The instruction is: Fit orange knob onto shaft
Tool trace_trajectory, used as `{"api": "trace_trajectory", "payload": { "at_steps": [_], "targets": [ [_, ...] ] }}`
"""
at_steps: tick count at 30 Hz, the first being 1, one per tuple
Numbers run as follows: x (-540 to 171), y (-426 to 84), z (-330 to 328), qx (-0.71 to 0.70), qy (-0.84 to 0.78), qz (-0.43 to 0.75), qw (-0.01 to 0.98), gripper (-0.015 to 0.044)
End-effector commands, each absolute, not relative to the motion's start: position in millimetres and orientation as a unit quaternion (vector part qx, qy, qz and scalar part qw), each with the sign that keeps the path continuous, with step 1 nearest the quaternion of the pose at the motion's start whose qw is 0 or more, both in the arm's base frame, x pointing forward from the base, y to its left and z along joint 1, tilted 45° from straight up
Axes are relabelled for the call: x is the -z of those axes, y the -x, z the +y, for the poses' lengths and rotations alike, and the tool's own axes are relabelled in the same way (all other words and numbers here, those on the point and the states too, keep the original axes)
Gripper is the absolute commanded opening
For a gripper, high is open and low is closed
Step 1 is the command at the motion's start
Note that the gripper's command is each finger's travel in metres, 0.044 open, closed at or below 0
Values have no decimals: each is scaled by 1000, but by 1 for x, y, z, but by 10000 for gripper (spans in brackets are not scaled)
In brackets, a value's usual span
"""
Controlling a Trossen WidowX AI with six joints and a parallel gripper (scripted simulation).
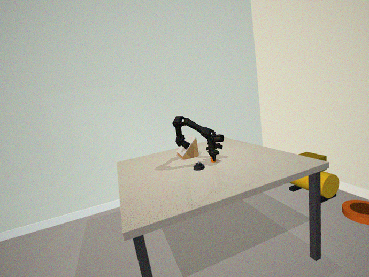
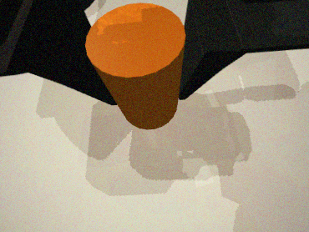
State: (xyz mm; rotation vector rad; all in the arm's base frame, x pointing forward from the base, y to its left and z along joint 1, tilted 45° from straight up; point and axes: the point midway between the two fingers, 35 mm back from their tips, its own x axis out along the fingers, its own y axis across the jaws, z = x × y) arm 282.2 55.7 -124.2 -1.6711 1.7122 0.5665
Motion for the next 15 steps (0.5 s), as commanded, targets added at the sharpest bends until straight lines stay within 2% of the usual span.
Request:
{"api": "trace_trajectory", "payload": {
  "at_steps": [1,15],
  "targets": [
    [124,-282,56,-217,640,656,335,236],
    [124,-282,56,-217,640,656,335,240]
  ]
}}
